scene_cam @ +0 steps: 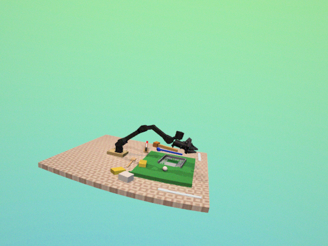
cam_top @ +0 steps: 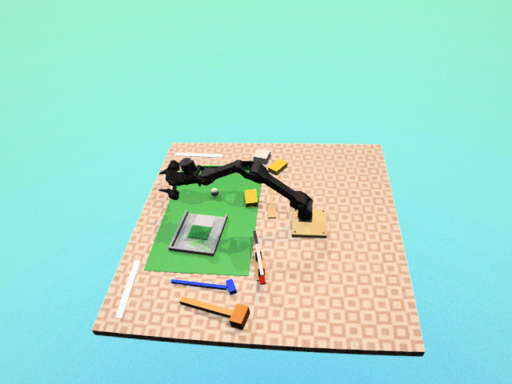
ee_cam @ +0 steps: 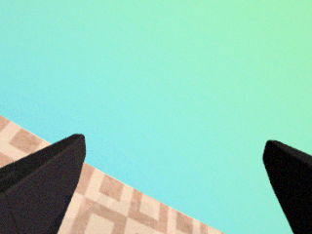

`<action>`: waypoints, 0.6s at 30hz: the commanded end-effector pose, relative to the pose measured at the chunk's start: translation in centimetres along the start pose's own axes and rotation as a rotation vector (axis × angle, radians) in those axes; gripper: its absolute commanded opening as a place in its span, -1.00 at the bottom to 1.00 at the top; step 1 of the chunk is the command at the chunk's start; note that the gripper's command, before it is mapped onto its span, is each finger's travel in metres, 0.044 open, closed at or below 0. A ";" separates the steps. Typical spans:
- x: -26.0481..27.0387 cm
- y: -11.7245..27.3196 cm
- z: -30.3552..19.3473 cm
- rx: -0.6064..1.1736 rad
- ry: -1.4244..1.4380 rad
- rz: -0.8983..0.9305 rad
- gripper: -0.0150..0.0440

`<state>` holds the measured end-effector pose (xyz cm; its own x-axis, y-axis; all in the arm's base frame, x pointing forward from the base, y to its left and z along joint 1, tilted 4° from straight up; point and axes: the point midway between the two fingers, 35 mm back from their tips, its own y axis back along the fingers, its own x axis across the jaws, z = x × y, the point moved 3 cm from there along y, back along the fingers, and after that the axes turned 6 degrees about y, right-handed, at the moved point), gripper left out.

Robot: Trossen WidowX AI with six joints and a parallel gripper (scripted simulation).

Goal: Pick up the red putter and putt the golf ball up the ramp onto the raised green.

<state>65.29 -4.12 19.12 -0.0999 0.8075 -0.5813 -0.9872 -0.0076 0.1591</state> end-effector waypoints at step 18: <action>16.4 16.6 5.0 0.179 0.443 0.763 1.00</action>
<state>52.55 9.92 17.04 -0.6836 0.4501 -0.5745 -0.7198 -0.2854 0.6329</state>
